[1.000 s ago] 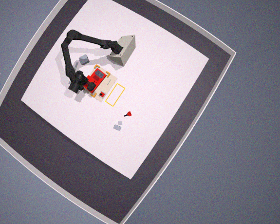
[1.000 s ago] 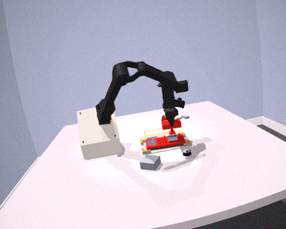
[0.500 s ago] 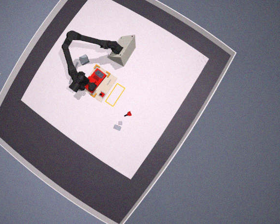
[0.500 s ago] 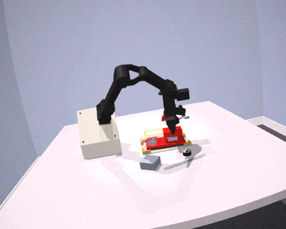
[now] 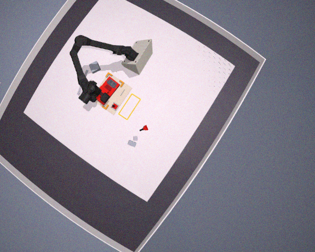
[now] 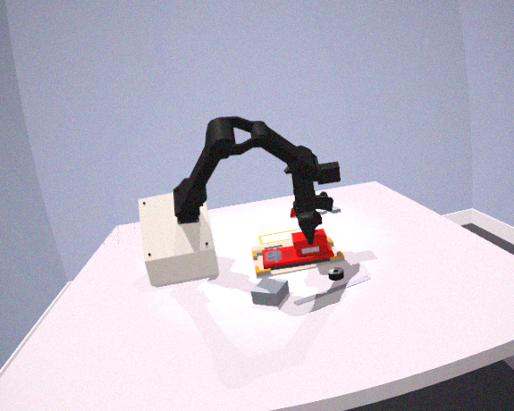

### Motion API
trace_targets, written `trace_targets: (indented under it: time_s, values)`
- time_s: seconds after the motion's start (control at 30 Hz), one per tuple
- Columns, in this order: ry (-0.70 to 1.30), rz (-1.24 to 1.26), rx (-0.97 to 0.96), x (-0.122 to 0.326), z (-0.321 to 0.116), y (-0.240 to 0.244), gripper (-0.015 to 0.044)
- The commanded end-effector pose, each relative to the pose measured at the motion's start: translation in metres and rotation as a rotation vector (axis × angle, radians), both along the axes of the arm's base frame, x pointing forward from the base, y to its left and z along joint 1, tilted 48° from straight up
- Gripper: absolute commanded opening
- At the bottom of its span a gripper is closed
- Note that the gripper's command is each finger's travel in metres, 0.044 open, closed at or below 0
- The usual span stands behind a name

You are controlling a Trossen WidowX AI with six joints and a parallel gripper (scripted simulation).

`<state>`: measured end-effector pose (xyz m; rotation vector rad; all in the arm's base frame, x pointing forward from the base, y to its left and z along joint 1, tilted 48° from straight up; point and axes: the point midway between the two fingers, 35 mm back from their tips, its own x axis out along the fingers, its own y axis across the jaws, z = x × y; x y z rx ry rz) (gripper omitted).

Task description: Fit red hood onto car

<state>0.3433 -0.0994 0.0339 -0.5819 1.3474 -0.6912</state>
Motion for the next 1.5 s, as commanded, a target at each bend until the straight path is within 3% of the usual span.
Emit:
trace_targets:
  time_s: [0.0,1.47]
  values:
    - [0.004,0.005,-0.003,0.0001,-0.0005,0.0004,0.0]
    - [0.004,0.005,-0.003,0.0012,-0.0087,-0.0069,0.0]
